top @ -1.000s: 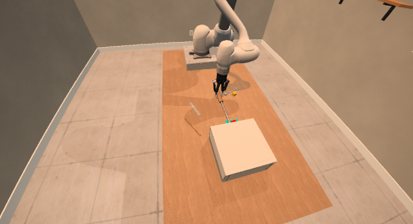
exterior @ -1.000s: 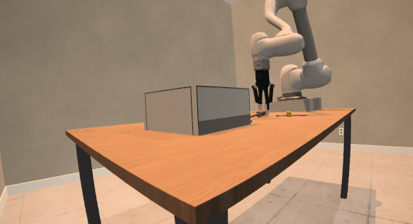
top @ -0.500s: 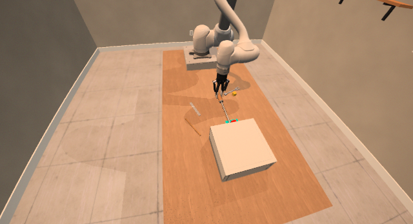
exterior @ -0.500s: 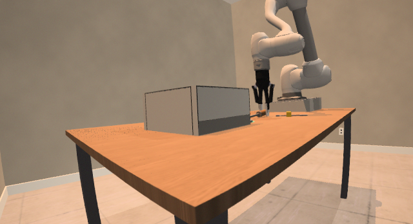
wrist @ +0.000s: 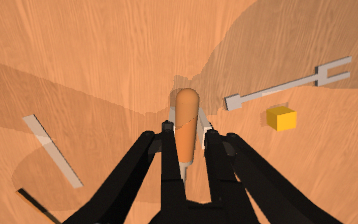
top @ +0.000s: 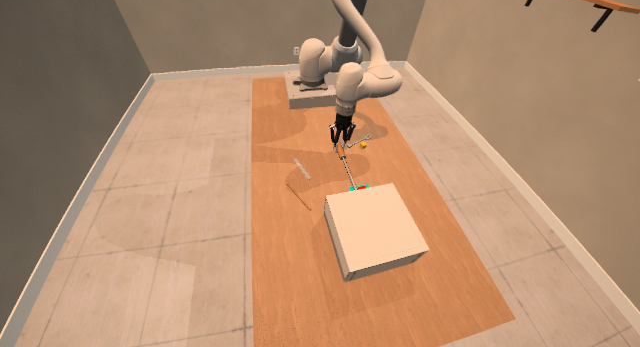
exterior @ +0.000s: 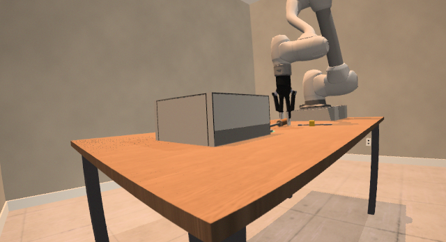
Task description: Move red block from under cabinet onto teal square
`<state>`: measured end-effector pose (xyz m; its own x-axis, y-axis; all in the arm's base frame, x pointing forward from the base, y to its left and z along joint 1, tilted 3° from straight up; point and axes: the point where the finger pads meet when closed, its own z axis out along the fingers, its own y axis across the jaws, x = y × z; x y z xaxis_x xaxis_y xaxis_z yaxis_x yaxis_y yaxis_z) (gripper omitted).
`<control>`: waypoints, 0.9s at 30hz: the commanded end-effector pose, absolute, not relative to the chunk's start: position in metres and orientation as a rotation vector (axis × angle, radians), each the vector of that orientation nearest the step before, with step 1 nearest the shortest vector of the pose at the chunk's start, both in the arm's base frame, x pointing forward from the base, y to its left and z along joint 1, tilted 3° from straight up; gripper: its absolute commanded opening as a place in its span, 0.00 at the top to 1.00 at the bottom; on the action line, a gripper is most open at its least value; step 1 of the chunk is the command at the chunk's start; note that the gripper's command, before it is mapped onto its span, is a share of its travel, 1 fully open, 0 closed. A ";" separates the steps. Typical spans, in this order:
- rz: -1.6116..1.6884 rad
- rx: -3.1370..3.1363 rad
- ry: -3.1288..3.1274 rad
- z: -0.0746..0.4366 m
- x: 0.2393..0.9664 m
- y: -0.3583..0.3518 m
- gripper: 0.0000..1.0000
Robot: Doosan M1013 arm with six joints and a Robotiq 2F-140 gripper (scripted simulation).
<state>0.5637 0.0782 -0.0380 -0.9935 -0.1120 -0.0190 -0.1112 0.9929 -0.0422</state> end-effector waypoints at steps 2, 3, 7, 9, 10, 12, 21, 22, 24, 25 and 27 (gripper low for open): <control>-0.064 -0.175 3.115 -0.038 0.564 0.078 1.00; -0.064 -0.175 3.115 -0.038 0.564 0.078 1.00; -0.064 -0.175 3.115 -0.038 0.564 0.078 1.00; -0.064 -0.175 3.115 -0.038 0.564 0.078 1.00; -0.064 -0.175 3.115 -0.038 0.565 0.076 1.00; -0.064 -0.175 3.115 -0.038 0.569 0.072 1.00; -0.064 -0.175 3.115 -0.037 0.574 0.066 1.00; -0.064 -0.175 3.115 -0.037 0.574 0.066 1.00; -0.064 -0.175 3.115 -0.037 0.574 0.066 1.00; -0.064 -0.175 3.115 -0.037 0.574 0.066 1.00; -0.064 -0.175 3.115 -0.037 0.574 0.066 1.00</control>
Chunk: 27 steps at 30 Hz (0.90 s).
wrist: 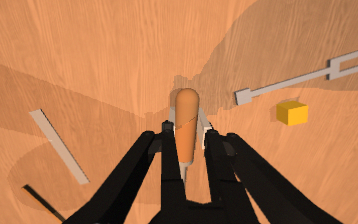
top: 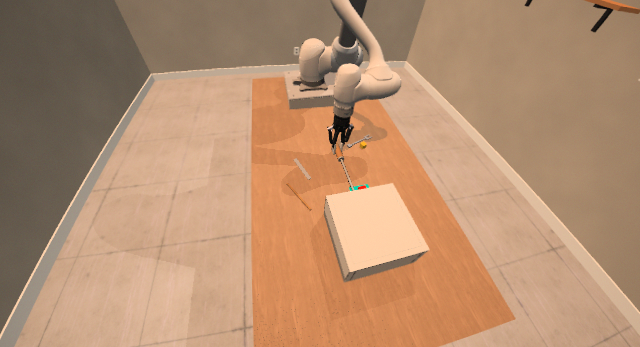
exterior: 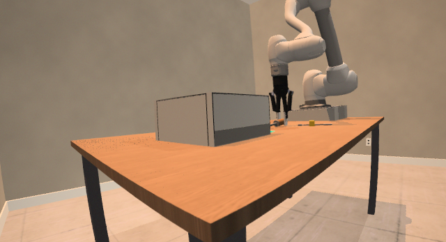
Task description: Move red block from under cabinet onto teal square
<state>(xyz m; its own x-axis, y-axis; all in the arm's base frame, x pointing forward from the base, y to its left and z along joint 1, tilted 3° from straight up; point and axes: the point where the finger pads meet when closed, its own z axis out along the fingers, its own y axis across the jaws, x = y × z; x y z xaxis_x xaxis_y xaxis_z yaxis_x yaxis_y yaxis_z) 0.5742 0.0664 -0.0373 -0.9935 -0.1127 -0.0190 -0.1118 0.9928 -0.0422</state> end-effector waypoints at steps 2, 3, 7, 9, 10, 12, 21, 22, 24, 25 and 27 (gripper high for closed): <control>-0.064 -0.175 3.115 -0.037 0.574 0.066 1.00; -0.064 -0.175 3.115 -0.037 0.574 0.066 1.00; -0.064 -0.175 3.115 -0.037 0.574 0.066 1.00; -0.064 -0.175 3.115 -0.037 0.574 0.066 1.00; -0.064 -0.175 3.115 -0.037 0.574 0.066 1.00; -0.064 -0.175 3.115 -0.037 0.574 0.066 1.00; -0.064 -0.175 3.115 -0.037 0.574 0.066 1.00; -0.064 -0.175 3.115 -0.037 0.574 0.066 1.00; -0.064 -0.175 3.115 -0.037 0.574 0.066 1.00; -0.064 -0.175 3.115 -0.037 0.574 0.066 1.00; -0.064 -0.175 3.115 -0.037 0.574 0.066 0.66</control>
